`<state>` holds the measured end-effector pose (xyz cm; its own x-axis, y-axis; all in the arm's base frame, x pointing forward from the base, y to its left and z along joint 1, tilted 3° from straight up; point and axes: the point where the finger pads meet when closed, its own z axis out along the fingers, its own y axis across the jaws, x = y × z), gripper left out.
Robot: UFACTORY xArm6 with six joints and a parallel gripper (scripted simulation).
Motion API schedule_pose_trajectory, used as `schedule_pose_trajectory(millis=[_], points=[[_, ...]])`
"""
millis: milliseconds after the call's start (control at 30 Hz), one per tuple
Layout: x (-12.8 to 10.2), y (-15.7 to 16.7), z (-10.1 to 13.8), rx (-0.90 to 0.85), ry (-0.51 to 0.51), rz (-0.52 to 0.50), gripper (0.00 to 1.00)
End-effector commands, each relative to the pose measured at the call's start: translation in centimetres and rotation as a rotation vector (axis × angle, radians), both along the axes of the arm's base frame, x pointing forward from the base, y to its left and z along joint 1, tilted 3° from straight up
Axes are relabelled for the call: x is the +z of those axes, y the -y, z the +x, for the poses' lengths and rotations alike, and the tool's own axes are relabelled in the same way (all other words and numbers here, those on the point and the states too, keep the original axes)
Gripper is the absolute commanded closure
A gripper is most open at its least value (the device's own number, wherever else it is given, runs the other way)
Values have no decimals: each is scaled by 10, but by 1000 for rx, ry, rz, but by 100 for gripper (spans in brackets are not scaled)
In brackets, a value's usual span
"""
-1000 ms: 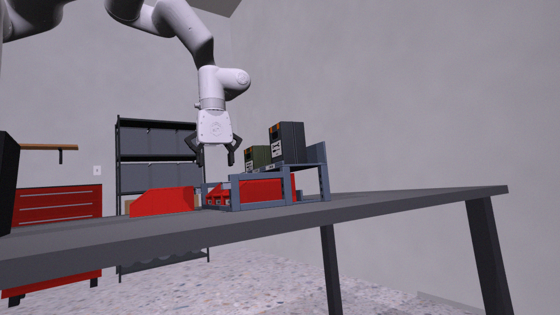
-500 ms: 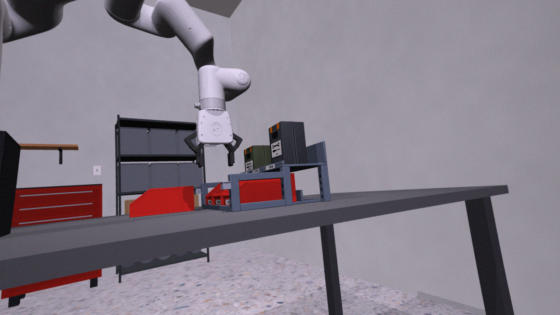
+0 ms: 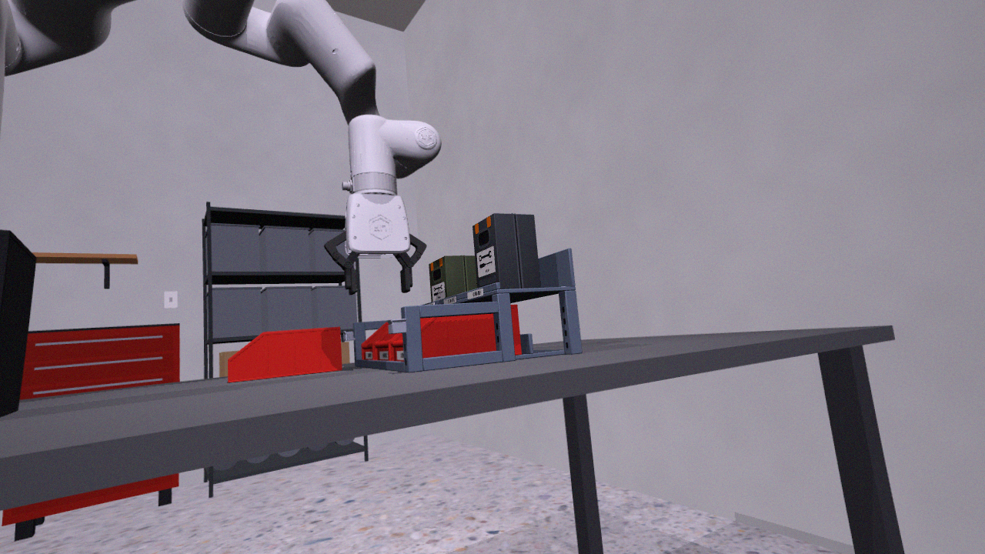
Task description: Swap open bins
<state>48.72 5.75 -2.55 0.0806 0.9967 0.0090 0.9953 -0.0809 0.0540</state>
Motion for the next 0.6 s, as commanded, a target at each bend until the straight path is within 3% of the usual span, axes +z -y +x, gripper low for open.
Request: schedule_pose_trajectory(millis=[0,567], points=[[1,0,1,0,4,0,5],[-19,0,3,0,3,0,5]])
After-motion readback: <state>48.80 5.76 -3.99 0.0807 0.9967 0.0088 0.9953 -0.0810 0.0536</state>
